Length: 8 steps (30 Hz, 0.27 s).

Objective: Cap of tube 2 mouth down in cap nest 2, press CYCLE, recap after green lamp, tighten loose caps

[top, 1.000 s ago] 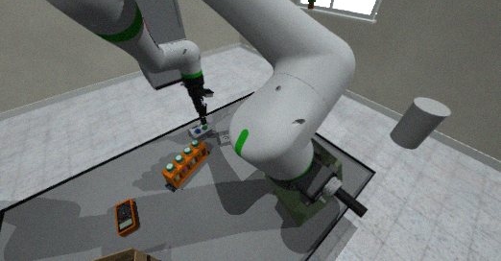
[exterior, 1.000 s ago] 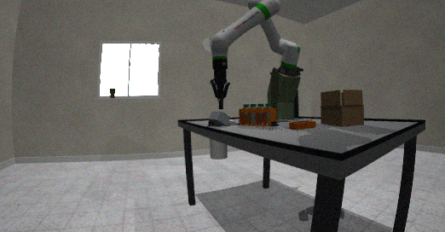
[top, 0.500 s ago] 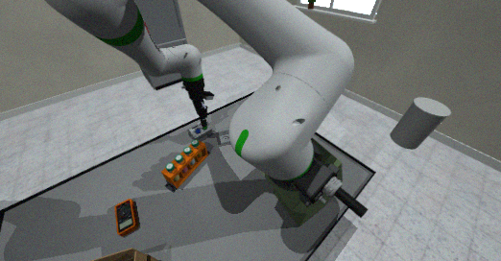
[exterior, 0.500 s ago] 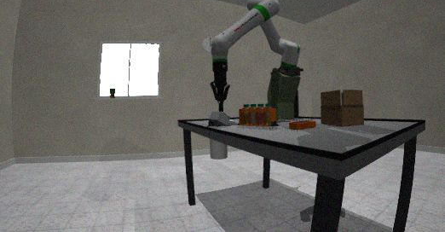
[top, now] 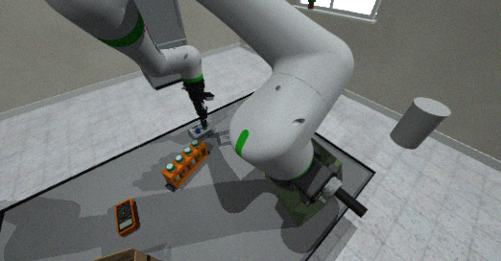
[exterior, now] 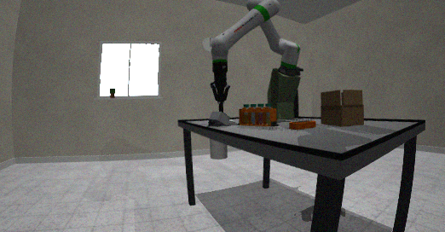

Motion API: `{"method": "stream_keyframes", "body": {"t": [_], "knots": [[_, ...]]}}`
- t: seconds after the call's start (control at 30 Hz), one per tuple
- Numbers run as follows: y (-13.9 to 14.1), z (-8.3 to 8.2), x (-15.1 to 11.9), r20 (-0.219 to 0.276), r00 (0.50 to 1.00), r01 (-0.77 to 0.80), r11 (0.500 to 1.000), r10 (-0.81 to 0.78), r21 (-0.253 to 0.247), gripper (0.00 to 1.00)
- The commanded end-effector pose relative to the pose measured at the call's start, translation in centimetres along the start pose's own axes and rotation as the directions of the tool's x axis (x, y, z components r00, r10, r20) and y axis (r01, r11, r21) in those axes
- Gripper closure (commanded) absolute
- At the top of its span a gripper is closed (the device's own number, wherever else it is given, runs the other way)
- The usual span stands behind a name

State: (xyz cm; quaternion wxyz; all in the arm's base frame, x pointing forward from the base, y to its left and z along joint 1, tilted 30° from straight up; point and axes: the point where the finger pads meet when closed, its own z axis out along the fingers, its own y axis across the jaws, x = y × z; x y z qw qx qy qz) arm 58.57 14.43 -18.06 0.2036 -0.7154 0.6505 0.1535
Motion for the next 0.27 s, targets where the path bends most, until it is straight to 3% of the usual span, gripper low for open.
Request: {"method": "stream_keyframes", "body": {"t": [0.0, 0.23], "knots": [[-0.09, 0.0, 0.02, -0.001, 1.0, 0.0, 1.0, 0.0, 0.002, 0.9], [-0.09, 0.23, 0.02, -0.001, 1.0, 0.0, 1.0, 0.0, 0.002, 0.9]]}}
